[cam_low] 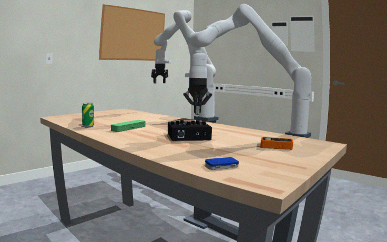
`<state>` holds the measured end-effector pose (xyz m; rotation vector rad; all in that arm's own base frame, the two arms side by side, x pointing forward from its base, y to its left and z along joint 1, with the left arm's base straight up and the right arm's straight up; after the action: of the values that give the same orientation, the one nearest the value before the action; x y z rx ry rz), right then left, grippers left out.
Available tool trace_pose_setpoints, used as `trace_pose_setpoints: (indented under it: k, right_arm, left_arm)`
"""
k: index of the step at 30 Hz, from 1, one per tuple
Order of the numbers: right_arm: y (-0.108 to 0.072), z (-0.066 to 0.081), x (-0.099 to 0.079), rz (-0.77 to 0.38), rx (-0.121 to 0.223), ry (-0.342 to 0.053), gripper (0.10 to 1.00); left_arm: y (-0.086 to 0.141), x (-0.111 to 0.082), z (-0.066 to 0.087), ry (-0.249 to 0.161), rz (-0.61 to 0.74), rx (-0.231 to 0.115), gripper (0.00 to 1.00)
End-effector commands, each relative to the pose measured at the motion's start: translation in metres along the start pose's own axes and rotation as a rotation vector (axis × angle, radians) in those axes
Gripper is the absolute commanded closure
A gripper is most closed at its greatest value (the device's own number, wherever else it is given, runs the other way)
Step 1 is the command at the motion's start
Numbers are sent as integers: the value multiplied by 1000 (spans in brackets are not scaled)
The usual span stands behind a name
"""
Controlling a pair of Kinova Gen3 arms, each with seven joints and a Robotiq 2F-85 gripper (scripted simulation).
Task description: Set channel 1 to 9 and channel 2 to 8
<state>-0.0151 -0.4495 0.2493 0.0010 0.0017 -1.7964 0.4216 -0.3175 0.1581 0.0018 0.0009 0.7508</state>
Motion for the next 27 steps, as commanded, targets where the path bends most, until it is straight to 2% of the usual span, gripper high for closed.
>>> trace_pose_setpoints:
  k: [1,27]
  right_arm:
    - [0,1,0,0,1,-2,99]
    - [0,1,0,0,1,-2,99]
  left_arm:
    - [-1,0,-1,0,0,-2,902]
    - [-2,1,-15,0,0,-2,902]
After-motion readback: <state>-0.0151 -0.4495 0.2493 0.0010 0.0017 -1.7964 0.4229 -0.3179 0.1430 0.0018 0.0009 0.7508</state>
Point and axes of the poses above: on each arm, the point where the finger pads meet when closed, its own z axis back along the fingers, its own y axis across the jaws, x = y × z, the point moved 5 cm from there along z, back along the fingers, and after that the axes turned 11 degrees about -z, right-handed, at the moved point
